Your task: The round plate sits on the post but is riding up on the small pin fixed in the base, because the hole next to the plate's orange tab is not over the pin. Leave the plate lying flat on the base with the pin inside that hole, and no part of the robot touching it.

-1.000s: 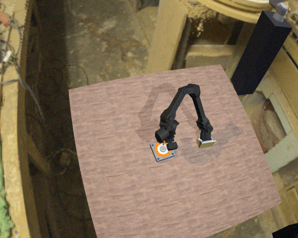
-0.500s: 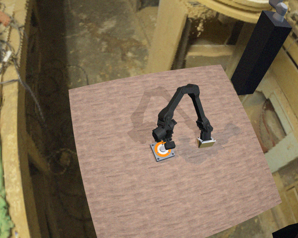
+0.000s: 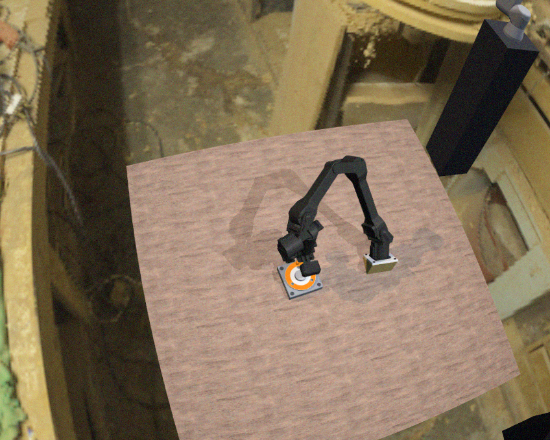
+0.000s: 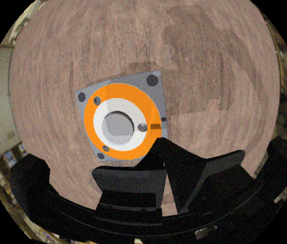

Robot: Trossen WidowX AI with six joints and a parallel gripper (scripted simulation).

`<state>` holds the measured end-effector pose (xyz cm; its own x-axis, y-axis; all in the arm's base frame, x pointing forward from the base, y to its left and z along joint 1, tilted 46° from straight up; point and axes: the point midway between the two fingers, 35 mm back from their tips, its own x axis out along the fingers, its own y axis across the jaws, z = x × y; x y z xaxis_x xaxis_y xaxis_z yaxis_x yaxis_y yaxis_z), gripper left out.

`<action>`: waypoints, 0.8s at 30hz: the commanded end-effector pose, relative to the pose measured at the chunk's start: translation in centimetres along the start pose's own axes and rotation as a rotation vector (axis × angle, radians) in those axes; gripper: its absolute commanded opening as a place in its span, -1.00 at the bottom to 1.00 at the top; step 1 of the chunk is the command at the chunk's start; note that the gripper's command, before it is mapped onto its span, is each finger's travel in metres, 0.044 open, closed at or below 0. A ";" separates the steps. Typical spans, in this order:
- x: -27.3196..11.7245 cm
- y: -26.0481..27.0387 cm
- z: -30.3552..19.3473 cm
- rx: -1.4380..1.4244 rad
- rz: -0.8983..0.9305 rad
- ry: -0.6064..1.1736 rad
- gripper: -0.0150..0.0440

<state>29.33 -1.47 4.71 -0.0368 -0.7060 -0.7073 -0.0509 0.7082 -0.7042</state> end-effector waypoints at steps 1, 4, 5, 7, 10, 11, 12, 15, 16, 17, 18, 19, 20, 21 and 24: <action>0.2 -0.1 0.4 -0.006 -0.007 0.003 -0.49; 0.2 -0.1 0.6 -0.006 -0.007 0.003 -0.49; 0.2 -0.1 0.6 -0.006 -0.007 0.003 -0.49; -0.1 -0.1 0.7 -0.006 -0.006 0.003 -0.49; -1.4 -0.1 0.7 -0.006 -0.005 0.002 -0.49; -1.9 -0.1 0.7 -0.006 -0.005 0.002 -0.49; -2.4 -0.1 0.7 -0.006 -0.005 0.002 -0.49; -3.7 -0.2 0.6 -0.006 -0.005 0.003 -0.49; -4.1 -0.2 0.6 -0.006 -0.005 0.003 -0.49; -4.4 -0.2 0.6 -0.006 -0.005 0.003 -0.49; -4.6 -0.3 0.6 -0.006 -0.005 0.003 -0.49; -4.6 -0.3 0.6 -0.006 -0.005 0.003 -0.49; -3.8 -0.3 0.7 -0.010 -0.009 -0.003 -0.49; -3.8 -0.3 0.7 -0.010 -0.009 -0.003 -0.49; -3.8 -0.3 0.7 -0.010 -0.009 -0.003 -0.49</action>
<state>30.23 1.13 7.56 -0.0303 -0.7114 -0.7021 -0.0565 0.7025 -0.7094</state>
